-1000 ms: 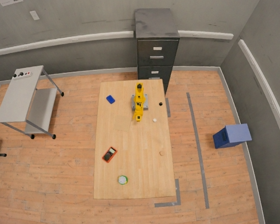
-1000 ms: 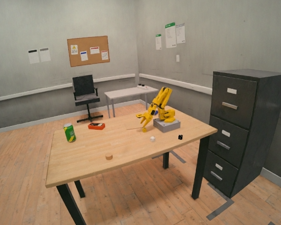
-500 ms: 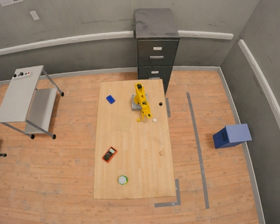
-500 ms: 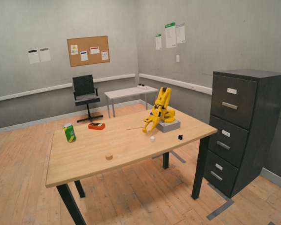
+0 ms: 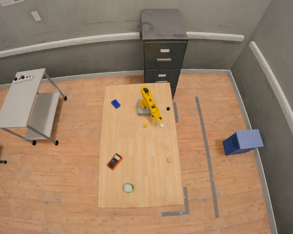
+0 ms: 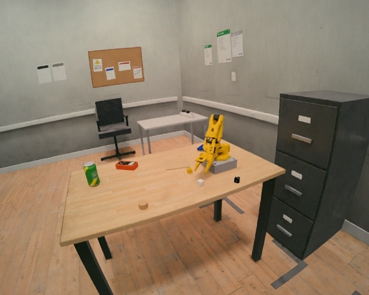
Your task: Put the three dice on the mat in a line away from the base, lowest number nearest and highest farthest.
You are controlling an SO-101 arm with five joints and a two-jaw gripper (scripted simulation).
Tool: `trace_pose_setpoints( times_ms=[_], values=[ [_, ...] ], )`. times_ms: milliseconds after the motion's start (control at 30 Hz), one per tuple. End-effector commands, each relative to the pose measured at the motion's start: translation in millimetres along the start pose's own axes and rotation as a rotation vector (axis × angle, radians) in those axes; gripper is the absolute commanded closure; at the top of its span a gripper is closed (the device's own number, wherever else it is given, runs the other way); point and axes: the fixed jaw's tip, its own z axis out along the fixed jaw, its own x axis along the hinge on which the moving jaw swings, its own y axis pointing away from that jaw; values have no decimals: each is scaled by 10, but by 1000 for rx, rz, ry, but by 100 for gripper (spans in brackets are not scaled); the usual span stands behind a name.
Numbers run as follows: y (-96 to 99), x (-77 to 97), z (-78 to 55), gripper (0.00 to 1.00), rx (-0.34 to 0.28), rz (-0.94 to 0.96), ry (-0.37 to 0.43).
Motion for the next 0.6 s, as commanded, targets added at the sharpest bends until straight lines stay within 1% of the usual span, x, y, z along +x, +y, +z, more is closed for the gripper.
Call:
trace_pose_setpoints(
  times_ms=[0, 567],
  values=[
    [16, -18, 7, 69, -5, 3, -4],
    [17, -175, 97, 69, -6, 2, -11]
  ],
)
